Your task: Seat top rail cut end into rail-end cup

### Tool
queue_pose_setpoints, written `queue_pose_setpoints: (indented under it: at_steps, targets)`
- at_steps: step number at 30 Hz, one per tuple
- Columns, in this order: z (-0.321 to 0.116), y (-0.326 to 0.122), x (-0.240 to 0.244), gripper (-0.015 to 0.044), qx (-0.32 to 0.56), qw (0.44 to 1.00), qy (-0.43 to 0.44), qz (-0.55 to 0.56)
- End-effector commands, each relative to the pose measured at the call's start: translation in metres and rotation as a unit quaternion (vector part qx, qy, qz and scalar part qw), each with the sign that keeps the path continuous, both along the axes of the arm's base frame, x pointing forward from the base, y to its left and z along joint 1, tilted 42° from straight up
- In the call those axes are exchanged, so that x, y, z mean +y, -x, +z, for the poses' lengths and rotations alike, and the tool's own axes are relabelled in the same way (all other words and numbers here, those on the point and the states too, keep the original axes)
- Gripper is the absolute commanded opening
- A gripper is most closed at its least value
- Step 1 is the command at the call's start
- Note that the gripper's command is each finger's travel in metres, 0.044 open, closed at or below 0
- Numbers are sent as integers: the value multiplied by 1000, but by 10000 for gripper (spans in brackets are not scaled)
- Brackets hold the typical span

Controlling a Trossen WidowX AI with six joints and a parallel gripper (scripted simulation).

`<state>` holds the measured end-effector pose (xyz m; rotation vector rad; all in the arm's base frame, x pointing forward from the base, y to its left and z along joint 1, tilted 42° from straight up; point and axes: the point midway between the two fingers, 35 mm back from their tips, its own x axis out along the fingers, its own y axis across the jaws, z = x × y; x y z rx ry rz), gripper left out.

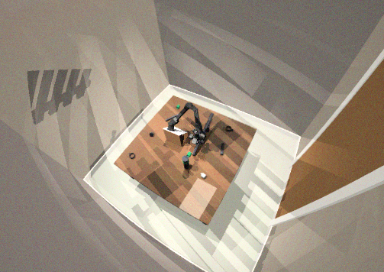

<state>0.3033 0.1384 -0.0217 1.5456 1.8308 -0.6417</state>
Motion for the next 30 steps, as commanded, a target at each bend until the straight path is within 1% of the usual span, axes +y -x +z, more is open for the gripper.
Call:
queue_pose_setpoints:
  at_steps: [1, 30]
  targets:
    - [-5, 3, 3, 440, 6, 1000, -1, 0]
    - [-40, 9, 35, 440, 6, 1000, -2, 0]
